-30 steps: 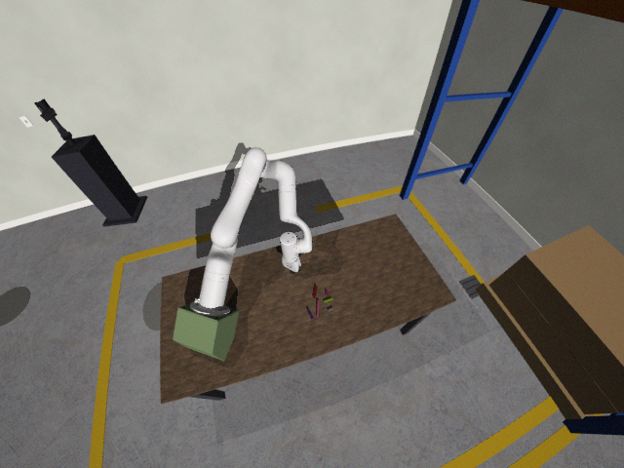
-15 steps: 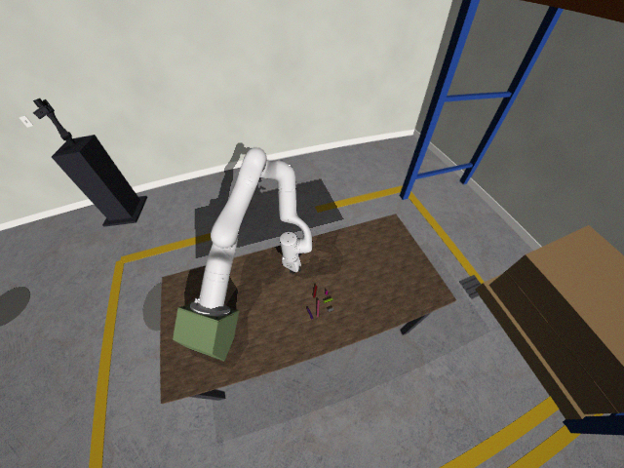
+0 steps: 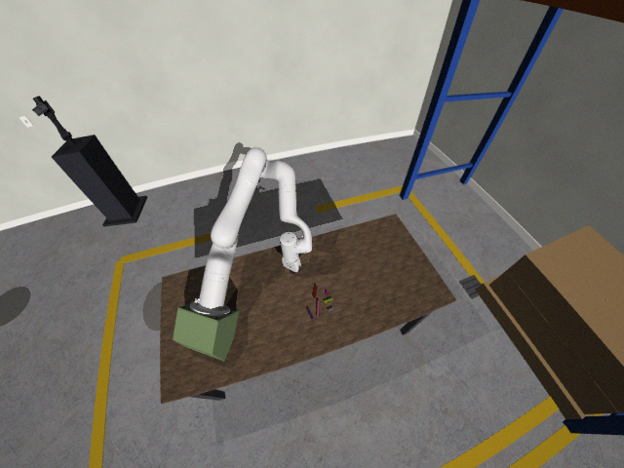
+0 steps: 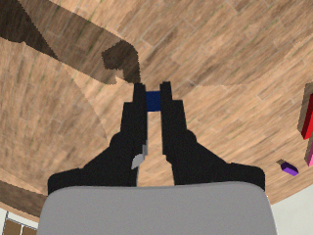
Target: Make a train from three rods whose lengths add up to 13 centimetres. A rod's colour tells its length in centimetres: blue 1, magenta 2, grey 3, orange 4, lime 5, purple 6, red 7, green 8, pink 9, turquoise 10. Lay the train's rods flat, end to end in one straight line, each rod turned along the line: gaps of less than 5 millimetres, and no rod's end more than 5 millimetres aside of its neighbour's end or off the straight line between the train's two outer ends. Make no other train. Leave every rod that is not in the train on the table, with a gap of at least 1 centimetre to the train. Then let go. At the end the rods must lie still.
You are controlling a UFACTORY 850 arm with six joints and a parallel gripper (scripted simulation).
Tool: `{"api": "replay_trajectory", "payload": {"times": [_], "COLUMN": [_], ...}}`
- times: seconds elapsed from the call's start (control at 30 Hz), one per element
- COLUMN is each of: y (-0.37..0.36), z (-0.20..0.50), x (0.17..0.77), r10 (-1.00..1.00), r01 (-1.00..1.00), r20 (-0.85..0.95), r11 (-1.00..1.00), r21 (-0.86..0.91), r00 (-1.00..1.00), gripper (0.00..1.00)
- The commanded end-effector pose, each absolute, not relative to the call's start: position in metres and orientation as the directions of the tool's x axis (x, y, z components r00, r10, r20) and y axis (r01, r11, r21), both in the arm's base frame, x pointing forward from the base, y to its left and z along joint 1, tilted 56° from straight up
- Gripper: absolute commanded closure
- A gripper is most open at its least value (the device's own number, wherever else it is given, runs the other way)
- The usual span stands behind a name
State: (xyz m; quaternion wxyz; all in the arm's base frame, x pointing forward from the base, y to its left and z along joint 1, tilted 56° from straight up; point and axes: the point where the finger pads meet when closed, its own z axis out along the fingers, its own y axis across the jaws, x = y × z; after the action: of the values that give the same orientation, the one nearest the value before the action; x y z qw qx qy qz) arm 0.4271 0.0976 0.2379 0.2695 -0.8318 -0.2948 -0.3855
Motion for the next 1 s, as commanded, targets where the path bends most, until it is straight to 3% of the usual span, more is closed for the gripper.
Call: {"api": "replay_trajectory", "payload": {"times": [0.0, 0.97], "y": [0.0984, 0.1054], "z": [0.2373, 0.2315], "x": [0.428, 0.4331], "r10": [0.282, 0.282], "r01": [0.698, 0.698], "r20": [0.801, 0.8], "r11": [-0.681, -0.681], "r21": [-0.221, -0.221], "r00": [0.529, 0.529], "gripper": [0.96, 0.96]}}
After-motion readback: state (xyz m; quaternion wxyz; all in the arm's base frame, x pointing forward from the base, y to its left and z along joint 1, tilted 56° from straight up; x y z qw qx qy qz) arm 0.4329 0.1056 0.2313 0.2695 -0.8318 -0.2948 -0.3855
